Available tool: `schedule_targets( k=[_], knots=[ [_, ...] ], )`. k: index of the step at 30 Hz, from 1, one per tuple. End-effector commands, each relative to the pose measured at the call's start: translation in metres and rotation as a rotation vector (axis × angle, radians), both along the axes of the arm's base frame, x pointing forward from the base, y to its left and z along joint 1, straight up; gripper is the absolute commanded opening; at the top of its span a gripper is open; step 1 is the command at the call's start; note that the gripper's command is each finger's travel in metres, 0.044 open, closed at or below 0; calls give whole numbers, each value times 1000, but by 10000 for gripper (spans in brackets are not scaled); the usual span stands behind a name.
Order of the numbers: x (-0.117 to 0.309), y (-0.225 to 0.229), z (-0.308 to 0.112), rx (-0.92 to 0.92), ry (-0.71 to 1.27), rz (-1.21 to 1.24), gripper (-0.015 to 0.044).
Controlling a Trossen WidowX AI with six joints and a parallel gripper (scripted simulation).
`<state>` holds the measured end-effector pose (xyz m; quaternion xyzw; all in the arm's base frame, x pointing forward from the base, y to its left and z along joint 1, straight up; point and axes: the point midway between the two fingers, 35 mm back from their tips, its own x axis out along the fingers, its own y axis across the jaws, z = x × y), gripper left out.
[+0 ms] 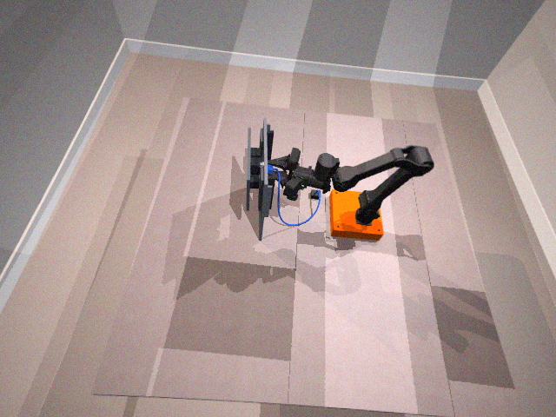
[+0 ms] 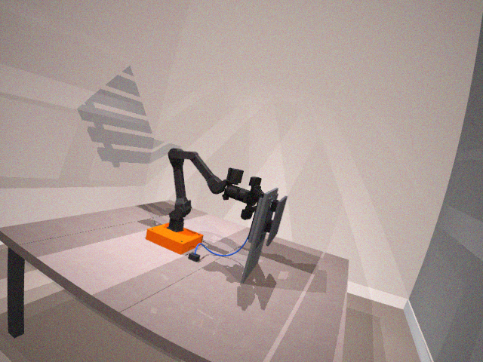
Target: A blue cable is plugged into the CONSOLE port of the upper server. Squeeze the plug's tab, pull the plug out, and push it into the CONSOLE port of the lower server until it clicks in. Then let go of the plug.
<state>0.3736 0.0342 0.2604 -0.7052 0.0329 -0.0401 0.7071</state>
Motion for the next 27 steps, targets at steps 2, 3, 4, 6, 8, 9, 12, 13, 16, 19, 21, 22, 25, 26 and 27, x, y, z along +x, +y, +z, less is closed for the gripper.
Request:
schedule_targets(
  k=[2,3,4,6,8,9,12,13,16,19,21,22,25,26,27],
  knots=[
    [9,3,2,-1,-7,4,239],
    [11,3,2,-1,-7,4,239],
    [12,4,2,-1,-7,4,239],
    [14,4,1,-1,-7,4,239],
    [14,4,1,-1,-7,4,239],
    [14,4,1,-1,-7,4,239],
    [12,3,-1,0,-1,1,233],
    [12,3,-1,0,-1,1,226],
    [12,3,-1,0,-1,1,206],
    [12,3,-1,0,-1,1,186],
    [12,3,-1,0,-1,1,173],
    [12,3,-1,0,-1,1,166],
    [12,3,-1,0,-1,1,146],
    [12,3,-1,0,-1,1,139],
    [12,3,-1,0,-1,1,133]
  ],
)
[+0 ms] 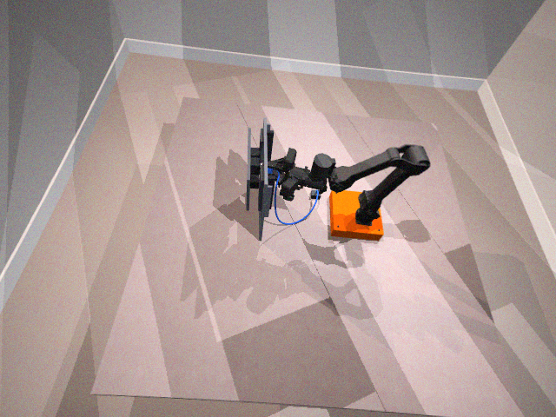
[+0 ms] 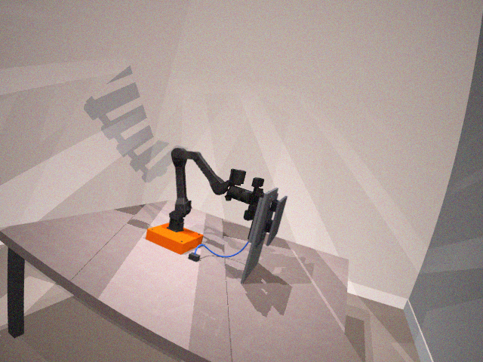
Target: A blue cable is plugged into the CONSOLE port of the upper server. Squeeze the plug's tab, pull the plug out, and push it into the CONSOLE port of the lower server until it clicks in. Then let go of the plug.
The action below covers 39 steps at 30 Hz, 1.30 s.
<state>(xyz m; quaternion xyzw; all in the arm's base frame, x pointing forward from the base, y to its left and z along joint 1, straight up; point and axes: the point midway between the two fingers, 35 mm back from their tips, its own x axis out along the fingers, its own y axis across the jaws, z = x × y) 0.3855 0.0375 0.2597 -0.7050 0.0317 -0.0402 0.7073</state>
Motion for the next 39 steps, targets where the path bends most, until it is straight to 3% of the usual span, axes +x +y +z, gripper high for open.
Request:
schedule_targets(
  k=[1,20,39],
  knots=[
    [0,0,0,0,1,0,126],
    [0,0,0,0,1,0,0],
    [-6,-1,0,-2,-5,2,0]
  ],
)
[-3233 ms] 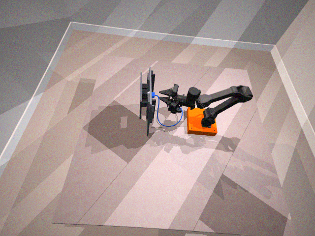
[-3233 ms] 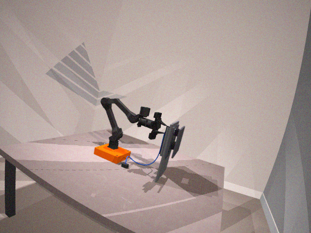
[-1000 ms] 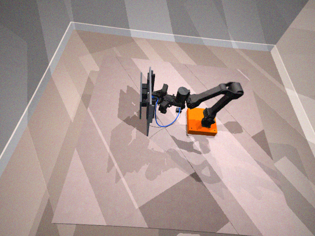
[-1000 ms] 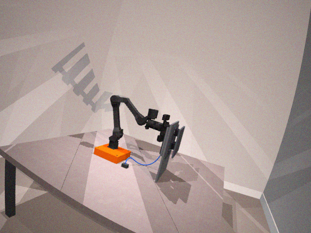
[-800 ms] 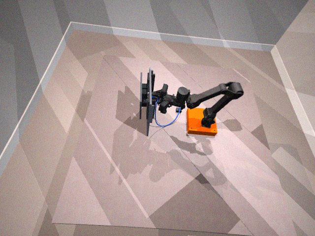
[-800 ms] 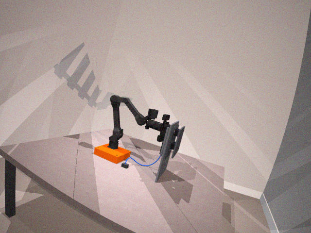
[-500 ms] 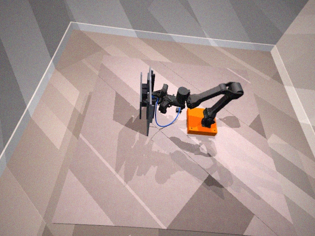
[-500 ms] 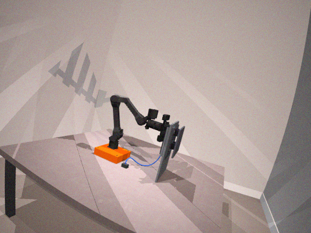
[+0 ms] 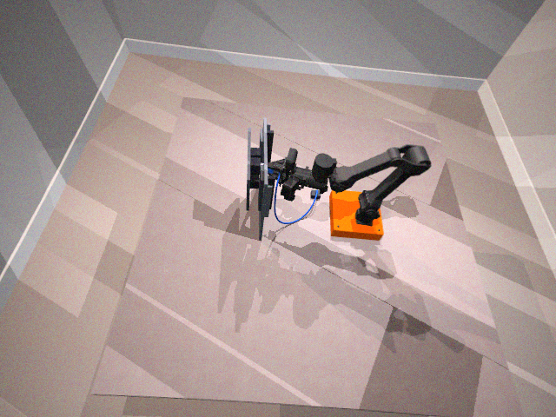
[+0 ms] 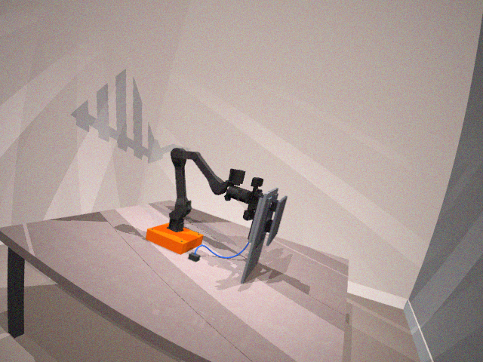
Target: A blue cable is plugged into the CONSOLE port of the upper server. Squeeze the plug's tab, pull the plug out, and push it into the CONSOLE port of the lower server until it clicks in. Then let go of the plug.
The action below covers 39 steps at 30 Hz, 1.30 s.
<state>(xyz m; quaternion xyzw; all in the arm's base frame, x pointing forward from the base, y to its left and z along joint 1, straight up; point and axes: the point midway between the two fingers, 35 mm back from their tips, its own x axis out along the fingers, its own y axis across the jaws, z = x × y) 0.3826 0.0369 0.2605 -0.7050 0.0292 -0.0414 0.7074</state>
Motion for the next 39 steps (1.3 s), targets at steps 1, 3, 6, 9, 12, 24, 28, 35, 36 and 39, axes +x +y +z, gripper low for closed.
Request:
schedule_targets(
  k=[1,3,6,9,12,24,28,35,36,39],
  knots=[
    [-3,-1,-1,-2,1,0,0],
    [-4,-1,-1,-2,1,0,0],
    [-6,-1,-1,-2,1,0,0],
    [-7,-1,-1,-2,1,0,0],
    [-9,-1,-1,-2,1,0,0],
    [-14,-1,-1,-2,2,0,0],
    [-16,-1,-1,-2,2,0,0],
    [-19,-2,-1,-2,2,0,0],
    [-20,-2,-1,-2,2,0,0],
    [-21,-2,-1,-2,2,0,0]
  ],
)
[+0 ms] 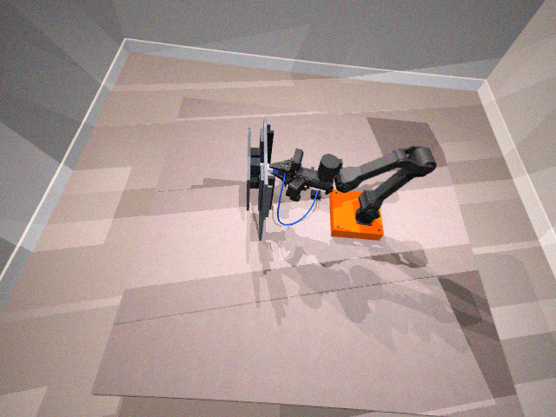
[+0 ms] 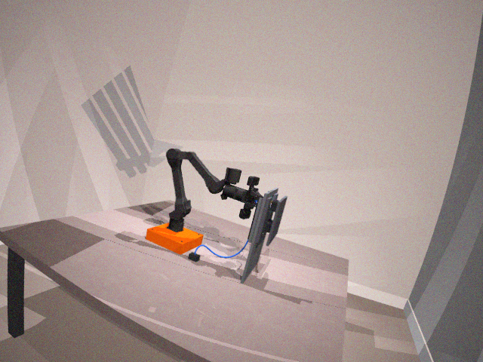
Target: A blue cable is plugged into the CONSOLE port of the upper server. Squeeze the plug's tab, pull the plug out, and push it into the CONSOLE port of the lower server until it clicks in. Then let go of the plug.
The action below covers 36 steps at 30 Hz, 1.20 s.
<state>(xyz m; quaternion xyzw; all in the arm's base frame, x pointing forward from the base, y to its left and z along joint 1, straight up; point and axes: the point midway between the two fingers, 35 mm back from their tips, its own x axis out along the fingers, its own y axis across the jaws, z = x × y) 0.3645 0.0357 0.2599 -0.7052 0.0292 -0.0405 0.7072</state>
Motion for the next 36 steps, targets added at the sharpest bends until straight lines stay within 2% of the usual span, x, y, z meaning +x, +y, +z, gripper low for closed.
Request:
schedule_targets(
  k=[1,36],
  knots=[
    [-4,-1,-1,-1,1,-1,0],
    [-20,0,-1,-1,2,-1,0]
  ],
)
